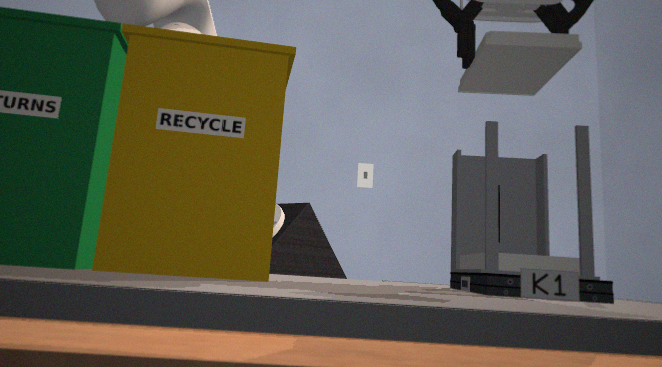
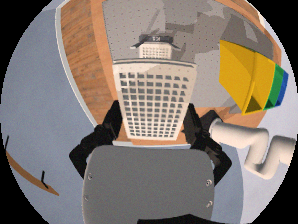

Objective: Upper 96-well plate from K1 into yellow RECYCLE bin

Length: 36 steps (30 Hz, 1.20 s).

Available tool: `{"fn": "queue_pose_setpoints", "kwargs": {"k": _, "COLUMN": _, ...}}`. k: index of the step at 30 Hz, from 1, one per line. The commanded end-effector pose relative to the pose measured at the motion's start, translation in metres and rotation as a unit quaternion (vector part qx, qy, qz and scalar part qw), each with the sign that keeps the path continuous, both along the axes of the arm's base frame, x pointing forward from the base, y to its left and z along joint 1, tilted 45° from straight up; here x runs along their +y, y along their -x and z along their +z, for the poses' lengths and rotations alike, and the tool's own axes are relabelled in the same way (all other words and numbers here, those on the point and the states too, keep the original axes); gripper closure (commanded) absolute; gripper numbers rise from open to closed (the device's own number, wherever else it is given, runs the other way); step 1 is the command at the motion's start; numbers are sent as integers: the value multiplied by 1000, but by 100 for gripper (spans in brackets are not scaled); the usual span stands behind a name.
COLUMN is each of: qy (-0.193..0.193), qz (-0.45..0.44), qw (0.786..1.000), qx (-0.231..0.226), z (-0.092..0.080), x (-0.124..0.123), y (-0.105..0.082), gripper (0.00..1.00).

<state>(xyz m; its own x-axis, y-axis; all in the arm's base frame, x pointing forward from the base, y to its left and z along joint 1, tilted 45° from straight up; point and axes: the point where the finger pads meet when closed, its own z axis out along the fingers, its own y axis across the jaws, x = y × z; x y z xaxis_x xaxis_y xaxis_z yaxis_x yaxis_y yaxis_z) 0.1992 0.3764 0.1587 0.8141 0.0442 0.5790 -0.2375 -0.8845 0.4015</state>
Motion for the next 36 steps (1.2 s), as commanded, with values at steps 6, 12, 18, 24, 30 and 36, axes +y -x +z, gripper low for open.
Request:
{"fn": "queue_pose_setpoints", "kwargs": {"k": 6, "qy": -2, "qz": 2, "qw": 1000, "qx": 0, "z": 13, "x": 9, "y": 10, "gripper": 100}}
{"fn": "queue_pose_setpoints", "kwargs": {"k": 12, "qy": -2, "qz": 2, "qw": 1000, "qx": 0, "z": 14, "x": 10, "y": 11, "gripper": 100}}
{"fn": "queue_pose_setpoints", "kwargs": {"k": 18, "qy": -2, "qz": 2, "qw": 1000, "qx": 0, "z": 14, "x": 10, "y": 11, "gripper": 100}}
{"fn": "queue_pose_setpoints", "kwargs": {"k": 24, "qy": 33, "qz": 49, "qw": 998, "qx": 31, "z": 20, "x": -1, "y": 11, "gripper": 100}}
{"fn": "queue_pose_setpoints", "kwargs": {"k": 30, "qy": 58, "qz": 82, "qw": 994, "qx": 52, "z": 26, "x": -13, "y": 12, "gripper": 100}}
{"fn": "queue_pose_setpoints", "kwargs": {"k": 36, "qy": 58, "qz": 82, "qw": 994, "qx": 52, "z": 36, "x": -31, "y": 13, "gripper": 100}}
